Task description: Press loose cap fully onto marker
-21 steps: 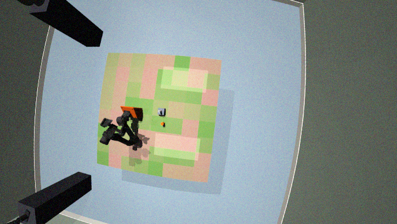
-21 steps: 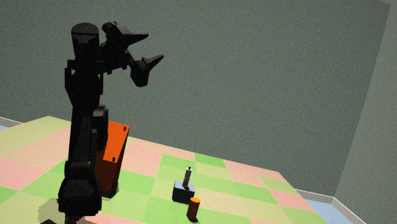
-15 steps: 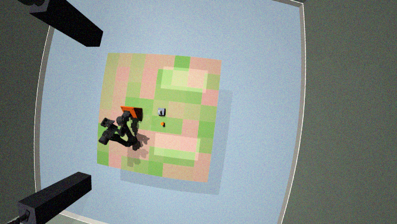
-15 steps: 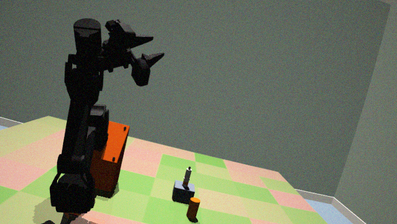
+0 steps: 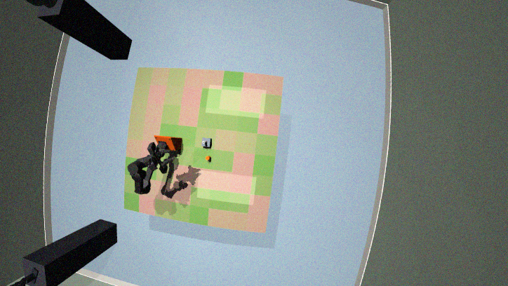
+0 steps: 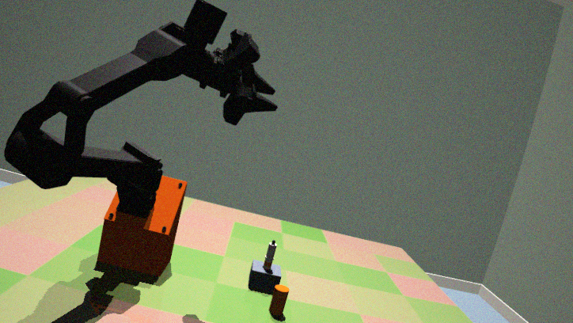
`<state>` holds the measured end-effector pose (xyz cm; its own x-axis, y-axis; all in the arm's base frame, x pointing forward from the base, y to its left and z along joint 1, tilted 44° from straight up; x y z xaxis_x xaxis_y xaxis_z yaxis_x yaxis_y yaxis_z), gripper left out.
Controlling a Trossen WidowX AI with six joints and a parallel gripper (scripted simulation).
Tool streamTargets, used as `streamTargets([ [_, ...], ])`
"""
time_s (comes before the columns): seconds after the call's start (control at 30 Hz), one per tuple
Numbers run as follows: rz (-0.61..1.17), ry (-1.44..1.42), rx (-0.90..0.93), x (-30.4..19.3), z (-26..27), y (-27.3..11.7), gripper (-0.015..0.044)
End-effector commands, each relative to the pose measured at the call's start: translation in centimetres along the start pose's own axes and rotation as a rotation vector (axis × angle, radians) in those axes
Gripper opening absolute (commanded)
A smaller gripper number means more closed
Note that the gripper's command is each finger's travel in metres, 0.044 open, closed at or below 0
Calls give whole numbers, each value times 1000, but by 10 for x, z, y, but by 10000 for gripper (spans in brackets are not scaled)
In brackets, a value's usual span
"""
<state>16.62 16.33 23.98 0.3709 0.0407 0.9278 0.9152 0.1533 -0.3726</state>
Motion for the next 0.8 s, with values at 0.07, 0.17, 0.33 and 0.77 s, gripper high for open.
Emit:
streamTargets([
  [0.07,169,47,-284,-9,-23,56,246],
  [0.17,265,95,-447,-18,-45,87,246],
  [0.33,421,202,-725,-36,-92,130,246],
  [0.77,683,434,-1225,-85,-202,176,246],
])
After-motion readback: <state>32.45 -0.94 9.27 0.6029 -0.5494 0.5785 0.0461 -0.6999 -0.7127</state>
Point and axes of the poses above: the point midway between the two fingers, 35 mm back from their tips, its own y axis out along the fingers, its own z axis across the jaws, x = y × z, the point moved 3 cm from there along -y, back along the fingers, and after that the axes turned 11 degrees about y, right-handed, at the moved point
